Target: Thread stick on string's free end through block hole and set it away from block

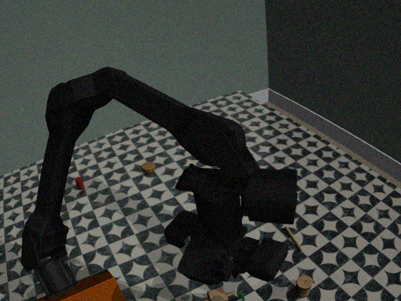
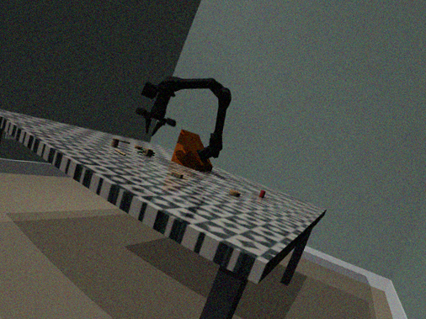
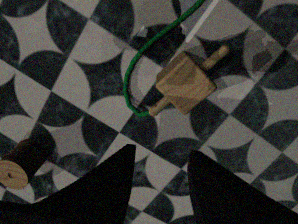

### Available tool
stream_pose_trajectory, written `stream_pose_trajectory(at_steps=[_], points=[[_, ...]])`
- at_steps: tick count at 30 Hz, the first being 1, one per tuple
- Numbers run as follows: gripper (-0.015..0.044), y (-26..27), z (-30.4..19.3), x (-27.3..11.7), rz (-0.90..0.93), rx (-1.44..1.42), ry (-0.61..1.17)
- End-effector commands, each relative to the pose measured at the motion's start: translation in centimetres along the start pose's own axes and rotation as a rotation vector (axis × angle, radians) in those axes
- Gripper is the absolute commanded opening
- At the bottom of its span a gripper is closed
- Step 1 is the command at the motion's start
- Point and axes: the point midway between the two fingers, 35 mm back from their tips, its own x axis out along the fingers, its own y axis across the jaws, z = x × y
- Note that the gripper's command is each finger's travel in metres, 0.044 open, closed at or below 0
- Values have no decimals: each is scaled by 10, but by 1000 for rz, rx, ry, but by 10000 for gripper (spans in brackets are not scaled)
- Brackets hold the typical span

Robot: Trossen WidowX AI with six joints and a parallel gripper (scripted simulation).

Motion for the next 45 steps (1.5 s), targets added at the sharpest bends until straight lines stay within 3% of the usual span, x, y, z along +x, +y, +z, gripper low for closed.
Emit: stream_pose_trajectory(at_steps=[1, 5, 30, 45], points=[[123, -10, 13, 1, -17, -687, -18], [123, -15, 18, 1, -28, -1036, -18], [123, -34, 37, 2, -75, -2407, 18], [123, -34, 37, 2, -77, -2450, 20]])
